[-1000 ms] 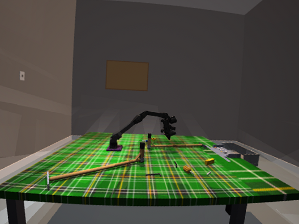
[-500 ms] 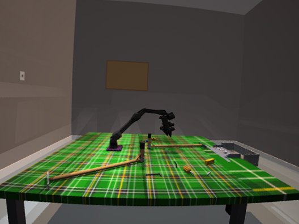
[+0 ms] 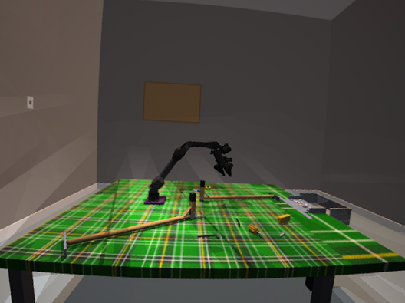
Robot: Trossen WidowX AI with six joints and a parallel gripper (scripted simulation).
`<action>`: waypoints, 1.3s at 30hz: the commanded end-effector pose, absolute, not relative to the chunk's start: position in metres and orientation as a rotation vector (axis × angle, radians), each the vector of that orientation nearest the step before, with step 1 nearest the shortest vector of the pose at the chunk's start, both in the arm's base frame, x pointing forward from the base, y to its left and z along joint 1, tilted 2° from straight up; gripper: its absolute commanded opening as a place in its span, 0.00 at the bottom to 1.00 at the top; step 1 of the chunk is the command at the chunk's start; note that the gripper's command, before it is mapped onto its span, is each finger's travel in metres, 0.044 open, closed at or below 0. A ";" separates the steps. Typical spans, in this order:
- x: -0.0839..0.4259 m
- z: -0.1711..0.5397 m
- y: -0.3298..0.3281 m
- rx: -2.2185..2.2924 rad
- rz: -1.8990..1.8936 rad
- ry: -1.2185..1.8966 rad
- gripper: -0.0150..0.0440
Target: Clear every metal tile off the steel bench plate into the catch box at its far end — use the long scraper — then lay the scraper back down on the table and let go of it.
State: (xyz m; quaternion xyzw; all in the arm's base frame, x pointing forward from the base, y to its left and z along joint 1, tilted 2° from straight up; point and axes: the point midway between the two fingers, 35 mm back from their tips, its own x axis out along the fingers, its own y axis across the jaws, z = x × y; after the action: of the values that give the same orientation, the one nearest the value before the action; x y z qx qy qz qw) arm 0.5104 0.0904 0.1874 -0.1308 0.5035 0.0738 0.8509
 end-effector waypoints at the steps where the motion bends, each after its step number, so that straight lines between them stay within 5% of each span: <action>1: 0.502 0.202 0.093 -0.282 0.132 1.028 1.00; 39: 0.420 0.319 0.100 -0.273 -0.004 0.699 1.00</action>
State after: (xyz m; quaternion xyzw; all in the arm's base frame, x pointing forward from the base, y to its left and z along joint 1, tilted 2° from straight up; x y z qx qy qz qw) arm 0.4299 0.1013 0.3119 -0.1367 0.3531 0.0062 0.9255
